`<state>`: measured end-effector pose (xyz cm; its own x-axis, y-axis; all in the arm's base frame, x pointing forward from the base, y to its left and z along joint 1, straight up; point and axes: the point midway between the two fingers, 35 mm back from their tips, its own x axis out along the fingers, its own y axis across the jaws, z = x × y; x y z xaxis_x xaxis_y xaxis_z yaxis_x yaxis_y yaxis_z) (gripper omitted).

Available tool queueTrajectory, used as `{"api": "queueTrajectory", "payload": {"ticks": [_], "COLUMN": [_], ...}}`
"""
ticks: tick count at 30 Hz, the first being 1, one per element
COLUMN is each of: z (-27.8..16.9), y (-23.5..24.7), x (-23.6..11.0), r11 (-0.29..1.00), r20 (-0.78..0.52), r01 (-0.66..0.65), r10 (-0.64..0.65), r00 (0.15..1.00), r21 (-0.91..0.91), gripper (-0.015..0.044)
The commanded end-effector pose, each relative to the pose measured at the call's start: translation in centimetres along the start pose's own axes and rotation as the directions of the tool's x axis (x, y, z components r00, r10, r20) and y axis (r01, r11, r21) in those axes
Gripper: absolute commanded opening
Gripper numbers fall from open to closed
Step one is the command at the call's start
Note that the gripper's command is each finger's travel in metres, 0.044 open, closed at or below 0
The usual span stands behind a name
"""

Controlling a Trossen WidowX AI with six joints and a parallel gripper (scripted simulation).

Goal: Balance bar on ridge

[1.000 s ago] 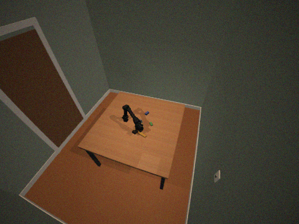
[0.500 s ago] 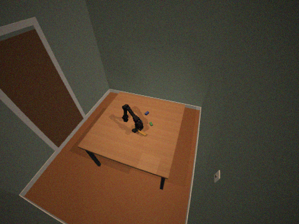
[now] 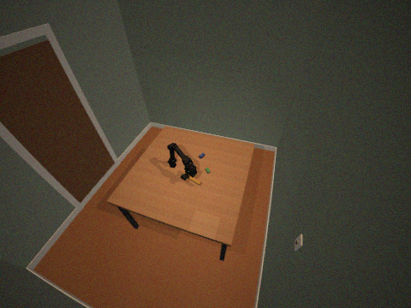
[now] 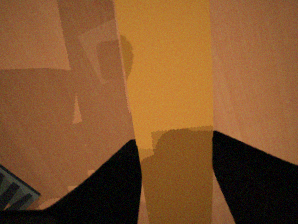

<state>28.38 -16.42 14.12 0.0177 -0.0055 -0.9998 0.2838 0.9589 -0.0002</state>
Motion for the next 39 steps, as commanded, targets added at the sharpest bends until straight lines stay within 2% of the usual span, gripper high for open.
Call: {"api": "queueTrajectory", "payload": {"ticks": [1, 6, 39], "z": [-0.1, -0.3, -5.6], "y": [0.0, 0.2, 12.0], "x": [-1.3, -1.9, -2.4], "r11": [1.0, 1.0, 0.935], "r20": [0.009, 0.009, 0.005], "r01": [0.006, 0.006, -0.002], "r10": [-0.006, -0.006, 0.004], "r00": [1.0, 1.0, 1.0], "r21": [-0.004, -0.01, -0.356], "gripper": [0.0, 0.0, 0.0]}}
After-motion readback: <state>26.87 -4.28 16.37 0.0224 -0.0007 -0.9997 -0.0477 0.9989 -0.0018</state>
